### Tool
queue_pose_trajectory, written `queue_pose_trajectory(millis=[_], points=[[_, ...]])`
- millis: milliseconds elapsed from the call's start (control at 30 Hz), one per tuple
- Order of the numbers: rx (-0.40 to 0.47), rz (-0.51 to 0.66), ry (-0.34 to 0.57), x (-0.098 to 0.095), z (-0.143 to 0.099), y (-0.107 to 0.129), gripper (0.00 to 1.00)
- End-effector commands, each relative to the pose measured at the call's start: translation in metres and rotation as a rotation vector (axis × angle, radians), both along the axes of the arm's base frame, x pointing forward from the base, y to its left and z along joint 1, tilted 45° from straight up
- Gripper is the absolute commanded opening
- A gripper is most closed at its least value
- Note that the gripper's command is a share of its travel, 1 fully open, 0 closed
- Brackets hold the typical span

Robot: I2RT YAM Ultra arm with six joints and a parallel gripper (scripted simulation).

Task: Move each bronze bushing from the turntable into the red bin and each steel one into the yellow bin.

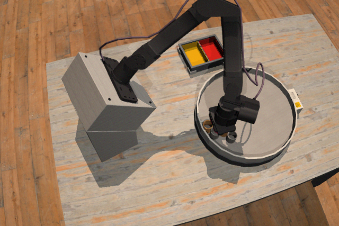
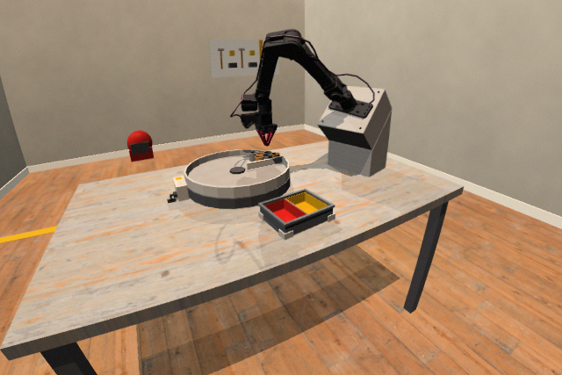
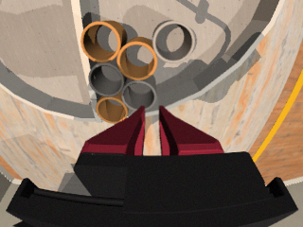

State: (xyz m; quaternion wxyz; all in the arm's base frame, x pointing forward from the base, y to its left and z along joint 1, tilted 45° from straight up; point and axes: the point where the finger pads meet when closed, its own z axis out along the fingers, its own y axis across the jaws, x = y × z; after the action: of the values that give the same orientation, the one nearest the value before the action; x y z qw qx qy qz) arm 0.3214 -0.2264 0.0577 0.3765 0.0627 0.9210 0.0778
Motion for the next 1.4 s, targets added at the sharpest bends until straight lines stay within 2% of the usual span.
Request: queue_pose_trajectory(millis=[0,200,367,467,533,1367], points=[[-0.01,-0.017,-0.019,-0.003,0.008,-0.009,0.14],[-0.009,-0.018,-0.019,-0.003,0.007,-0.01,0.14],[0.015,-0.012,0.016,0.008,-0.022,0.003,0.14],[0.002,-0.017,0.005,0.013,-0.02,-0.003,0.14],[-0.025,-0.033,-0.019,0.011,-0.007,-0.01,0.14],[-0.018,-0.026,-0.013,0.011,-0.009,-0.008,0.14]])
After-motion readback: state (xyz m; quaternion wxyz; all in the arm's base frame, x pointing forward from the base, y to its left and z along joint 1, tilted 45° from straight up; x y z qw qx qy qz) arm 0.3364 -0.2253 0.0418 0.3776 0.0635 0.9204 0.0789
